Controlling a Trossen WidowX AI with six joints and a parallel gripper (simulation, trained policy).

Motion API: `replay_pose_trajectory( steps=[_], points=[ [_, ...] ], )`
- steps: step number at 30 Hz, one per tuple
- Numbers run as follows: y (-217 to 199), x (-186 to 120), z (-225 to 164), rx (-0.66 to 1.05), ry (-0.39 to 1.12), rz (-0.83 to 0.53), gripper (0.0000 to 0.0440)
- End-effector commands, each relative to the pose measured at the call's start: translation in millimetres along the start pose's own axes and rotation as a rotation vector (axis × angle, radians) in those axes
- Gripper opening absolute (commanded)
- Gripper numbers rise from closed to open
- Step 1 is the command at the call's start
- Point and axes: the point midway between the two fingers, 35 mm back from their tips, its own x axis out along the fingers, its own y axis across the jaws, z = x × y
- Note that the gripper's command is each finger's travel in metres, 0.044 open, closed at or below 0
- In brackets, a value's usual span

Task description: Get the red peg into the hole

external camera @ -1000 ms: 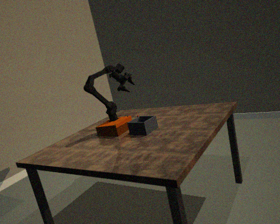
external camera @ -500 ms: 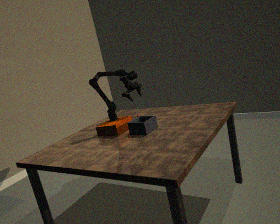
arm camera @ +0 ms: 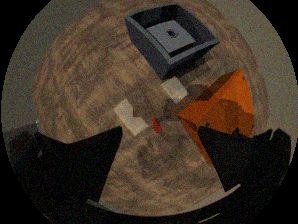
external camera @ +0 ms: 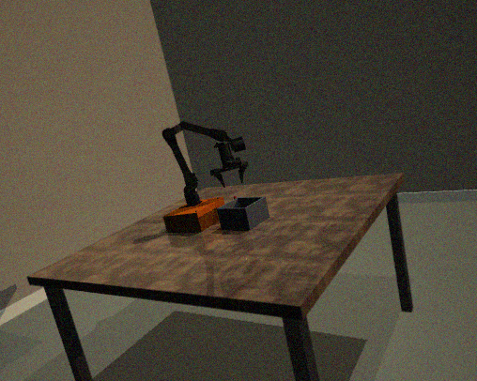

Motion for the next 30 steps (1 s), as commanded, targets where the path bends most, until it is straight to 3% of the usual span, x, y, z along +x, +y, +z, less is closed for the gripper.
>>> replay_pose_trajectory(
  steps=[1,9,22,30],
  points=[
    [-6,22,-2,0.060,0.029,-0.068,0.0439],
    [-10,58,-8,0.153,0.050,-0.104,0.0425],
    [-8,107,-19,0.258,0.057,-0.049,0.0393],
    [-14,117,-26,0.282,0.090,-0.073,0.0222]
  ],
)
